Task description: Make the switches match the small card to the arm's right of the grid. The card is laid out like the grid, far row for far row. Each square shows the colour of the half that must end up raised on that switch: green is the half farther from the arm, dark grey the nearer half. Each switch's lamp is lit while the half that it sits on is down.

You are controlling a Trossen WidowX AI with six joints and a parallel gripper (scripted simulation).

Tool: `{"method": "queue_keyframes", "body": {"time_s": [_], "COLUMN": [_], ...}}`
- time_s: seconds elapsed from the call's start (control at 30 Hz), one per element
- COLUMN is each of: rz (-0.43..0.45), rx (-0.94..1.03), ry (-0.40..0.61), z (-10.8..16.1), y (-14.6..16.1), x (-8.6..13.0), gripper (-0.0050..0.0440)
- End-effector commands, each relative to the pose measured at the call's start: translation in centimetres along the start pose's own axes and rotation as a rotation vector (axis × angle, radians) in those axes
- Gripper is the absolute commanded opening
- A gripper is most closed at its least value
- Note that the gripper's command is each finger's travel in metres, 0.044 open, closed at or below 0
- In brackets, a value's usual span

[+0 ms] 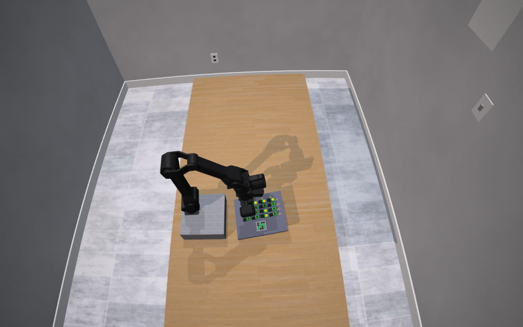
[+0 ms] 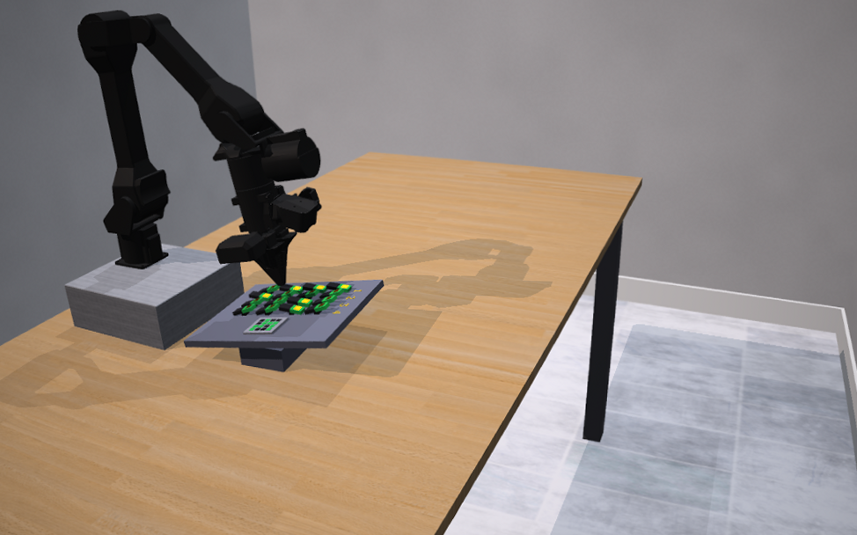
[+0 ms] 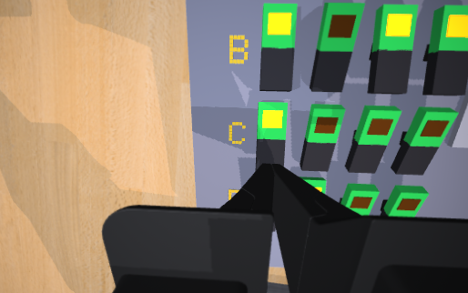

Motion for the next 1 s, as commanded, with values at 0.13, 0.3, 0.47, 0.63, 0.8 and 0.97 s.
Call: {"method": "queue_keyframes", "body": {"time_s": [0.13, 0.3, 0.47, 0.63, 0.8, 0.97], "rz": [0.006, 0.006, 0.005, 0.004, 0.003, 0.003], "rx": [-0.001, -0.001, -0.002, -0.003, -0.003, -0.003], "ry": [-0.024, -0.024, -0.019, -0.012, -0.008, -0.007], "z": [-0.4, -0.4, -0.39, -0.25, -0.12, -0.13], "y": [-0.06, -0.06, -0.03, 0.01, 0.03, 0.03], "x": [0.43, 0.4, 0.22, 0.0, -0.15, -0.22], "gripper": [-0.005, -0.005, -0.005, -0.005, -0.005, -0.005]}}
Point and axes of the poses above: the point midway between the two fingers, 35 mm back from their tips, its own x axis back along the fingers, its own y axis across the jaws, z = x × y, the point moved 8 cm from there along x, back along the fingers, and after that the axes turned 10 degrees about x, right-handed, at the moved point
